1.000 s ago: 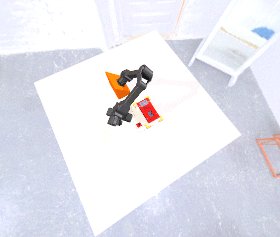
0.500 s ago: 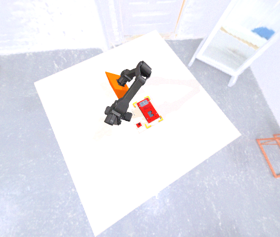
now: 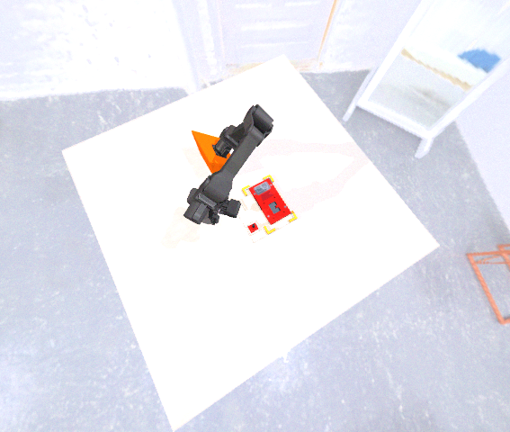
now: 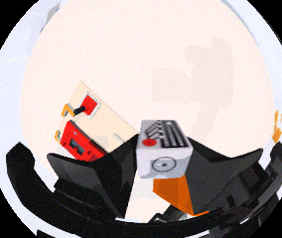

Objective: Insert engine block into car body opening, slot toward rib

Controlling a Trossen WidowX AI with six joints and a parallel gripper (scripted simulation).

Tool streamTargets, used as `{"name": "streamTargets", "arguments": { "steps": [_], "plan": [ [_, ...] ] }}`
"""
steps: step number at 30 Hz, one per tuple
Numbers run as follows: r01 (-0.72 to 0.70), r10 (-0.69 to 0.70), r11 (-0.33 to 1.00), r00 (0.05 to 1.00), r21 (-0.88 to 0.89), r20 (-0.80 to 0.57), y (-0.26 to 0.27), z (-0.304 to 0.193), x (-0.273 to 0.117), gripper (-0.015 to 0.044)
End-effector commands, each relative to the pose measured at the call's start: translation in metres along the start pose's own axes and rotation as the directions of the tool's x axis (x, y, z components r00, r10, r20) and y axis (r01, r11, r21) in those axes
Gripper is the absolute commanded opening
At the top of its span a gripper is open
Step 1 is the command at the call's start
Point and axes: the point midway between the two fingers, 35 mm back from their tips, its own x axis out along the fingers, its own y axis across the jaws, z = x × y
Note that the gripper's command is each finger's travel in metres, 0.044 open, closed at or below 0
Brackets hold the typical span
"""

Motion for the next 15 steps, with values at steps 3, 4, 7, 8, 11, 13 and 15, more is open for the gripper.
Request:
{"name": "streamTargets", "arguments": {
  "steps": [3,4,7,8,11,13,15],
  "plan": [
    [0.004,-0.004,1.000,1.000,-0.008,0.009,0.001,0.000,-0.011,0.0000],
    [0.004,-0.004,1.000,1.000,-0.008,0.009,0.001,0.000,-0.007,0.0000],
    [0.003,-0.003,1.000,1.000,-0.009,0.009,0.000,0.000,0.012,0.0000],
    [0.003,-0.003,1.000,1.000,-0.009,0.009,0.000,-0.001,0.014,0.0000],
    [0.003,-0.003,1.000,1.000,-0.009,0.009,0.000,-0.001,0.014,0.0000],
    [0.003,-0.003,1.000,1.000,-0.009,0.023,0.000,-0.001,0.013,0.0000],
    [0.003,-0.003,1.000,0.999,-0.008,0.040,0.001,-0.002,0.012,0.0000]
  ]
}}
